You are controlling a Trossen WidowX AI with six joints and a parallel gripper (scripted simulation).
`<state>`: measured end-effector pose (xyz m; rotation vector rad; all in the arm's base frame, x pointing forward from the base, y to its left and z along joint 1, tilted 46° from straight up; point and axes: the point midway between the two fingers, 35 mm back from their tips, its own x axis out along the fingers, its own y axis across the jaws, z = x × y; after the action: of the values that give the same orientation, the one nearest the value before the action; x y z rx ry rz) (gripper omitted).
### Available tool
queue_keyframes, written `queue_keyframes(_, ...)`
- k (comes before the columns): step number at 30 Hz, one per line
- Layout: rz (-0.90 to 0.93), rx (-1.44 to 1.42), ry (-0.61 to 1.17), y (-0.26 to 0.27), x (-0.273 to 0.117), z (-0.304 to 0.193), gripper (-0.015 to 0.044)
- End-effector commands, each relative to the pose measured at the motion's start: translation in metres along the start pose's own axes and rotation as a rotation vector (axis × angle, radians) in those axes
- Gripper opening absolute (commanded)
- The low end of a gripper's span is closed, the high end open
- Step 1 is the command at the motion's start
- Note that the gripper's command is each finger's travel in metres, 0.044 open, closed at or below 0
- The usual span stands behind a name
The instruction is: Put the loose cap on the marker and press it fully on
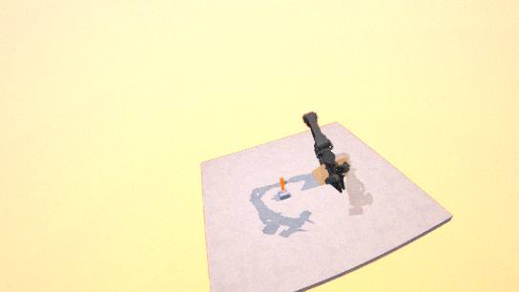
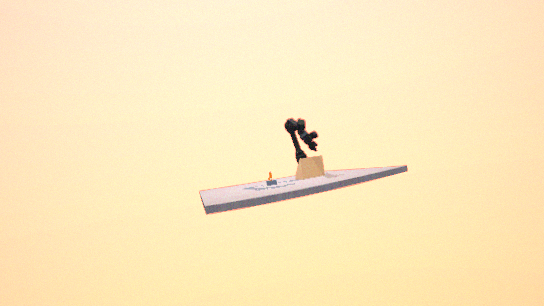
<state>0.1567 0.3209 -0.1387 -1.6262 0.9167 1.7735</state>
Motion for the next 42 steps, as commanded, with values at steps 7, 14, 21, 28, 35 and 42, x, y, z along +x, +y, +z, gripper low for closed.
queue_keyframes(7, -0.071, 0.967, 0.174, -0.01, -0.056, -0.116, 0.0239)
queue_keyframes(14, -0.154, 1.442, 0.26, -0.001, -0.086, -0.172, 0.0239)
queue_keyframes(21, -0.271, 1.908, 0.341, 0.013, -0.114, -0.225, 0.0239)
queue_keyframes(28, -0.428, 2.351, 0.415, 0.036, -0.142, -0.274, 0.0239)
queue_keyframes(35, -0.638, 2.767, 0.48, 0.067, -0.171, -0.318, 0.0239)
queue_keyframes(42, -0.923, 3.147, 0.53, 0.105, -0.2, -0.355, 0.0239)
